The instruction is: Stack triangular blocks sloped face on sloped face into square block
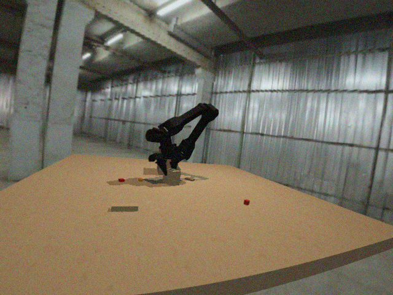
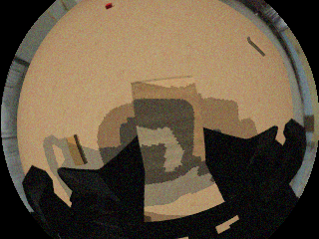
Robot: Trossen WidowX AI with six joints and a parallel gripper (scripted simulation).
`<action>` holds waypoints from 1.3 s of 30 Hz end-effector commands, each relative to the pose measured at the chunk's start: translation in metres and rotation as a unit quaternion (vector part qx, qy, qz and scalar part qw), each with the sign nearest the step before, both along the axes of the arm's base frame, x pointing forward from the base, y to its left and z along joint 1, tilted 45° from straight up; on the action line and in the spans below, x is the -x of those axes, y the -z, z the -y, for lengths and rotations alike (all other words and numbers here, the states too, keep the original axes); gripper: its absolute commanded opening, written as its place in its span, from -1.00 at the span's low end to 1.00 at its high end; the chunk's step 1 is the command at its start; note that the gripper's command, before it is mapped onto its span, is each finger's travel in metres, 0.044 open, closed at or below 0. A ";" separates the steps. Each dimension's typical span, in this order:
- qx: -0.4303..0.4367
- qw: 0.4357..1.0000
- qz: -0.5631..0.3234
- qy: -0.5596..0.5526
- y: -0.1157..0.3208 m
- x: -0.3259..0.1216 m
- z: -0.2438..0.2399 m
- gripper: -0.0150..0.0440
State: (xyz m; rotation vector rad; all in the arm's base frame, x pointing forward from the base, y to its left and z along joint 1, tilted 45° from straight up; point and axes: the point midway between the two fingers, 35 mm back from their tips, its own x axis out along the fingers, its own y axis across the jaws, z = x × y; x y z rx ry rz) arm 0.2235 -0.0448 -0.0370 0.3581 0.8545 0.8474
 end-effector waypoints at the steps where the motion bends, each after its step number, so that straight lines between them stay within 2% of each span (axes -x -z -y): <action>1: 0.000 1.000 0.000 0.000 0.000 0.000 0.000 -0.40; 17: 0.000 1.000 0.000 0.000 0.000 0.000 0.000 1.00; 24: 0.001 1.000 0.000 0.000 -0.001 0.000 0.002 1.00; 31: 0.005 1.000 -0.004 0.001 -0.049 0.035 0.079 1.00; 39: 0.007 1.000 -0.001 0.011 -0.052 0.038 0.087 1.00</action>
